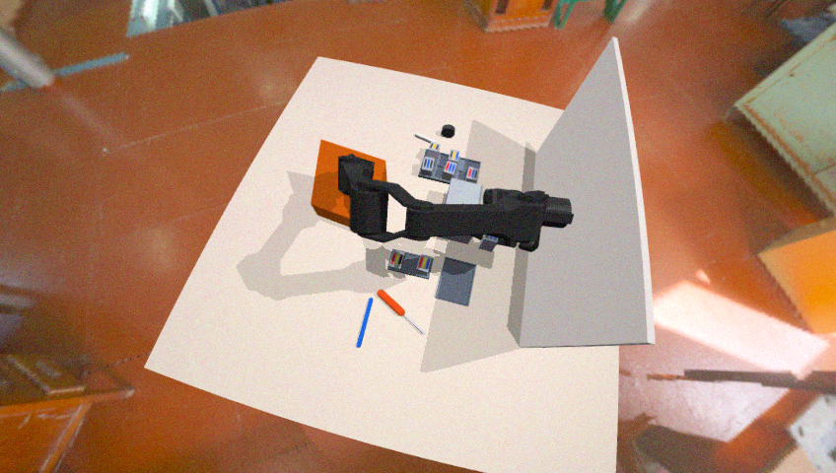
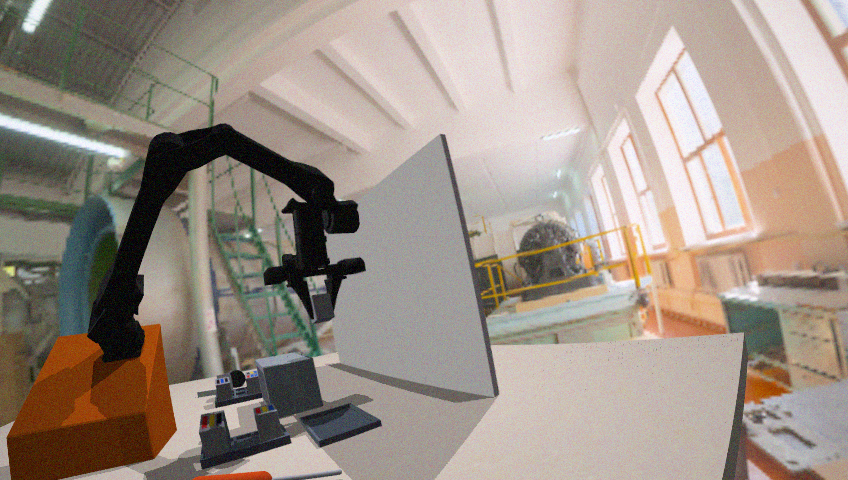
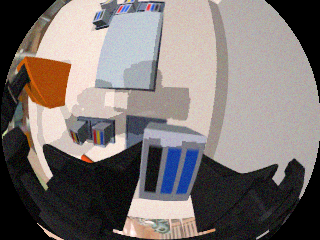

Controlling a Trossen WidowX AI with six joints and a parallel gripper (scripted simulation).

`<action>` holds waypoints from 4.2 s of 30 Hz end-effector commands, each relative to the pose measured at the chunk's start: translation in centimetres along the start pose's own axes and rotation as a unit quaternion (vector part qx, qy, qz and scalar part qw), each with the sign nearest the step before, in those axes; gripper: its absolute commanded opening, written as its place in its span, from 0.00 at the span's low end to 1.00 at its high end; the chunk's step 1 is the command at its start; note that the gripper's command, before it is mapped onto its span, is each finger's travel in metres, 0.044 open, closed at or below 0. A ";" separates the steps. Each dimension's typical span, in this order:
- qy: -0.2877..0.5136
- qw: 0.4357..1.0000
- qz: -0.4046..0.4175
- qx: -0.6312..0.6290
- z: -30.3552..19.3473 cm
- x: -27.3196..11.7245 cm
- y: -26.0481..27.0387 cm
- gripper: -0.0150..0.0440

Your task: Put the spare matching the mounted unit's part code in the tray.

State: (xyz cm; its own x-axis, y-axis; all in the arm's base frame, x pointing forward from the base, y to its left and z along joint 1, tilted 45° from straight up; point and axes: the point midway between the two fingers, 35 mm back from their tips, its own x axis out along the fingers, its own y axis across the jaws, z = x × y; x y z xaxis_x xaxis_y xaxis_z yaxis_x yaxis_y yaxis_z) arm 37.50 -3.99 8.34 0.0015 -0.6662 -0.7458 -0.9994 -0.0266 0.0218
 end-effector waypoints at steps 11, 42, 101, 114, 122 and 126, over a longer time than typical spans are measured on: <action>0.023 1.000 0.006 0.002 -7.5 0.3 3.0 0.25; 0.021 1.000 0.006 0.003 -7.5 3.5 2.4 0.25; 0.021 1.000 0.006 0.003 -7.8 9.9 2.3 0.25; 0.022 1.000 0.006 0.003 -7.9 11.2 2.4 0.25; 0.023 1.000 0.006 0.003 -8.0 12.1 2.6 0.25; 0.023 1.000 0.006 0.003 -8.1 12.5 2.6 0.25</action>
State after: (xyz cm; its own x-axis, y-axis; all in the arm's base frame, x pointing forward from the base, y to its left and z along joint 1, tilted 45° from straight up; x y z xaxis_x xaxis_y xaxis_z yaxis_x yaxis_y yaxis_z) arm 35.30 -18.18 4.98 -0.0043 -0.7045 -0.7097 -0.9998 -0.0118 0.0178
